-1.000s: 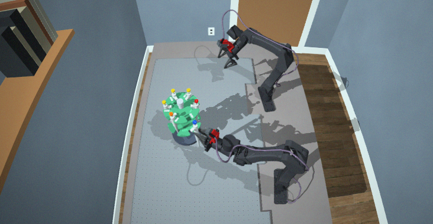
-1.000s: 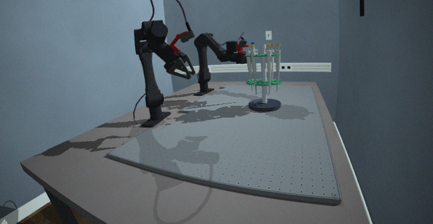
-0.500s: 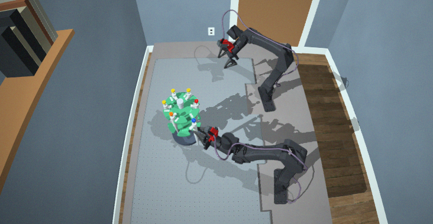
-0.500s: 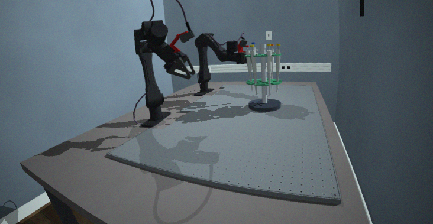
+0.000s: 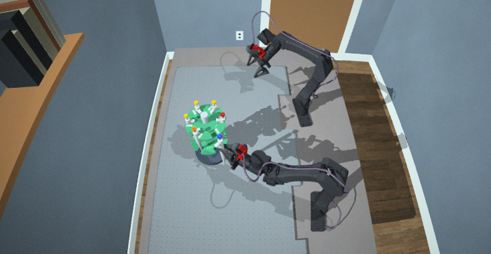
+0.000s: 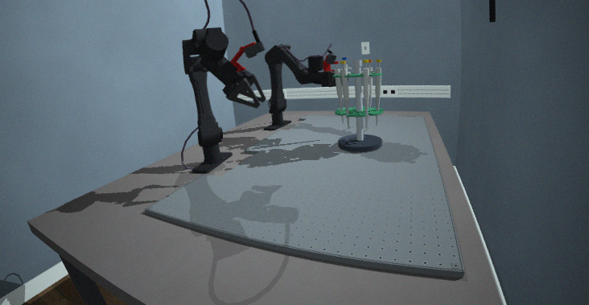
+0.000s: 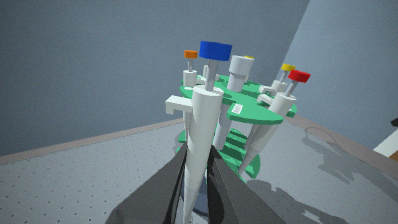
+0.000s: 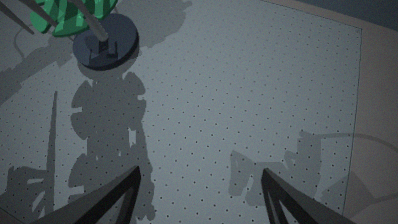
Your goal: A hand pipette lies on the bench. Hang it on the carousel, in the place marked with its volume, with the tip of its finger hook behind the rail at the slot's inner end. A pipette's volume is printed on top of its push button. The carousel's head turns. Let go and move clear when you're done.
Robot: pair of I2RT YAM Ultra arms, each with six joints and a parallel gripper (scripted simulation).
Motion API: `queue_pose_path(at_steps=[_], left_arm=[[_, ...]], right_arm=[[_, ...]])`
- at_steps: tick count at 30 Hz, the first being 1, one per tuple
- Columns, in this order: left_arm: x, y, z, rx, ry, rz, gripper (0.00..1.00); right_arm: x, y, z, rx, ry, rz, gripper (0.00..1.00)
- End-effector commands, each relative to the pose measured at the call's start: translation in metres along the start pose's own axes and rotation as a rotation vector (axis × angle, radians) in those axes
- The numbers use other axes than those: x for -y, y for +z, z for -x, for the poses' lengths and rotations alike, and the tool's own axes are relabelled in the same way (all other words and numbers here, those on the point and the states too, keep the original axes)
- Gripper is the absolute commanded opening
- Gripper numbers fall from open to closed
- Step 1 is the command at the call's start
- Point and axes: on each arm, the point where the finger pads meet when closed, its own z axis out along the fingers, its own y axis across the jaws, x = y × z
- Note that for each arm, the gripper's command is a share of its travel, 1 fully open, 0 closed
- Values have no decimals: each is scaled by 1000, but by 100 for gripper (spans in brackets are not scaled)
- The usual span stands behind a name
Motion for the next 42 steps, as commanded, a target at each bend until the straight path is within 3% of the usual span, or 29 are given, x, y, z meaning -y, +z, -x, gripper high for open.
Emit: queue_pose_path(at_steps=[1, 25, 27, 42], left_arm=[[3, 0, 39, 89, 11, -1, 12], [3, 0, 39, 89, 11, -1, 12], [-6, 7, 22, 59, 7, 1, 12], [-7, 7, 22, 59, 6, 6, 12]], right_arm=[[4, -6, 11, 37, -22, -15, 100], [4, -6, 11, 37, -22, -15, 100], [4, -6, 11, 37, -22, -15, 100], [4, -6, 11, 37, -22, -15, 100]])
